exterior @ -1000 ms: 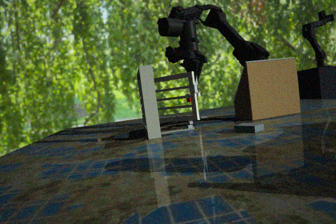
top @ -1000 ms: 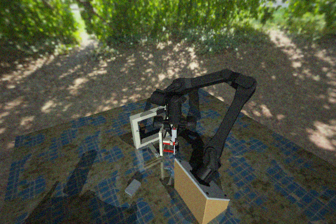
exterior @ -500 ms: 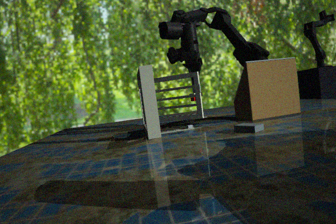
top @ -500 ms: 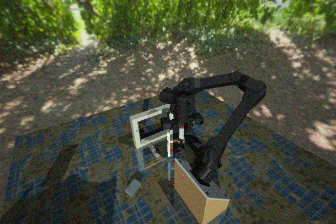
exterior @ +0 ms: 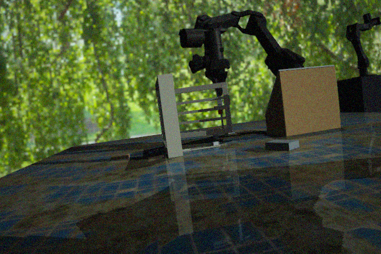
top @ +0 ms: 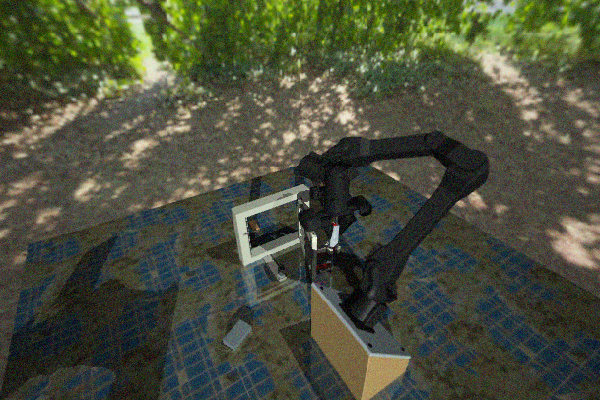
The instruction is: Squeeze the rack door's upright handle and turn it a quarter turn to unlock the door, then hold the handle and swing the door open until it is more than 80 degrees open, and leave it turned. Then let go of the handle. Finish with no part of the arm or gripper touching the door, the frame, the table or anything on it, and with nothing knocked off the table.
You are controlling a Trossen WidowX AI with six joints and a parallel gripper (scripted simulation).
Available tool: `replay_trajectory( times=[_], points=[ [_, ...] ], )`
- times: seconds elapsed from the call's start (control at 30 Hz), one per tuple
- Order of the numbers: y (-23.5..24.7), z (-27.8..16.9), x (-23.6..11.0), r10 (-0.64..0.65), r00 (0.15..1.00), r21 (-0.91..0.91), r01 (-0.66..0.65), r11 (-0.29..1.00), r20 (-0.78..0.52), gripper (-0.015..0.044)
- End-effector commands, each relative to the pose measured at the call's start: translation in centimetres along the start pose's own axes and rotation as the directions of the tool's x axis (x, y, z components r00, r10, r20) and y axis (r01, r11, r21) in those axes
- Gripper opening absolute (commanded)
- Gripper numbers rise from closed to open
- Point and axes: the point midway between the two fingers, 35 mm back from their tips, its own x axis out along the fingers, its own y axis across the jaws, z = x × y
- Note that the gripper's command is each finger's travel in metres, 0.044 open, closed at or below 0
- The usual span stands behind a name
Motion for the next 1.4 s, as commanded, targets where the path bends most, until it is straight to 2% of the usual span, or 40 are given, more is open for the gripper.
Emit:
replay_trajectory(
  times=[0.0, 0.67, 1.07, 1.37],
  points=[
    [-0.8, 0.2, 0.0, -0.005, 1.0, -0.053, 0.006, 0.999, 0.002, 0.0011],
    [-4.6, 1.5, 0.0, -0.007, 1.0, -0.305, 0.008, 0.952, 0.003, 0.0011],
    [-4.8, 1.5, 0.0, -0.008, 1.0, -0.312, 0.008, 0.95, 0.003, 0.0011],
    [-4.8, 1.5, 0.0, -0.008, 1.0, -0.312, 0.008, 0.95, 0.003, 0.0247]
  ],
)
